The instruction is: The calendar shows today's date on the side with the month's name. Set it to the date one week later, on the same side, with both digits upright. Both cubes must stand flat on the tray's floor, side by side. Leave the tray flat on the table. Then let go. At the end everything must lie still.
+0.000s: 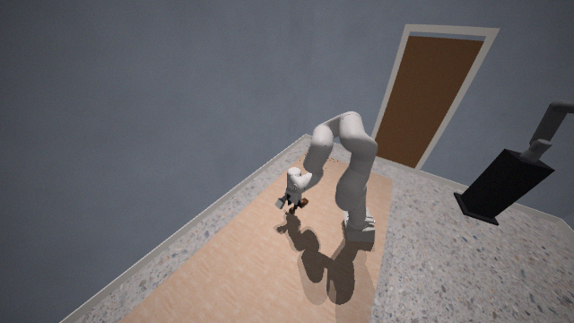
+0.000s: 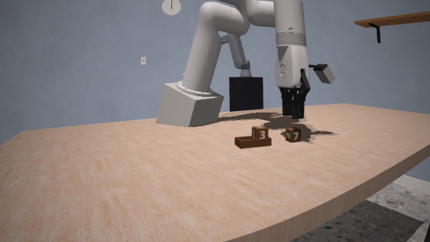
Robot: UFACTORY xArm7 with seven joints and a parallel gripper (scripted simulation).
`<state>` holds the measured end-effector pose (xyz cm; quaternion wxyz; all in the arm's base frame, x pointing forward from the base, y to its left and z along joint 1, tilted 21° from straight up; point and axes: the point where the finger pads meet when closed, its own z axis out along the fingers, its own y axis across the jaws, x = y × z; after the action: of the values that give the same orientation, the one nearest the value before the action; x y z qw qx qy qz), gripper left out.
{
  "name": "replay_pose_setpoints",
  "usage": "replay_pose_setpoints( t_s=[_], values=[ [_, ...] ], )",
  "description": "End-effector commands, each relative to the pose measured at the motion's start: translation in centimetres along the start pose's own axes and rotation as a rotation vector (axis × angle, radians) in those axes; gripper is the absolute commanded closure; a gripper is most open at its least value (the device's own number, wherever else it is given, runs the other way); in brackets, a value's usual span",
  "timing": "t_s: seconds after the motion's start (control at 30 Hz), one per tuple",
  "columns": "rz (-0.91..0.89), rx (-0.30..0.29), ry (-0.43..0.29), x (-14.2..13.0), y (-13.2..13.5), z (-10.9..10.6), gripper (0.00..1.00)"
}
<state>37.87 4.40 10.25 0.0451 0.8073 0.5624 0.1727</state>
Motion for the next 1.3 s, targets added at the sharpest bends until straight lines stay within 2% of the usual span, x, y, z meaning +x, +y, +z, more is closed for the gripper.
replay_pose_setpoints(
  t_s=[0.0,0.37,1.27],
  values=[
    [0.0,-0.003,0.002,0.1,0.2,0.6,0.53],
    [0.0,-0.003,0.002,0.1,0.2,1.8,0.53],
    [0.0,-0.003,0.002,0.1,0.2,2.1,0.53]
  ],
)
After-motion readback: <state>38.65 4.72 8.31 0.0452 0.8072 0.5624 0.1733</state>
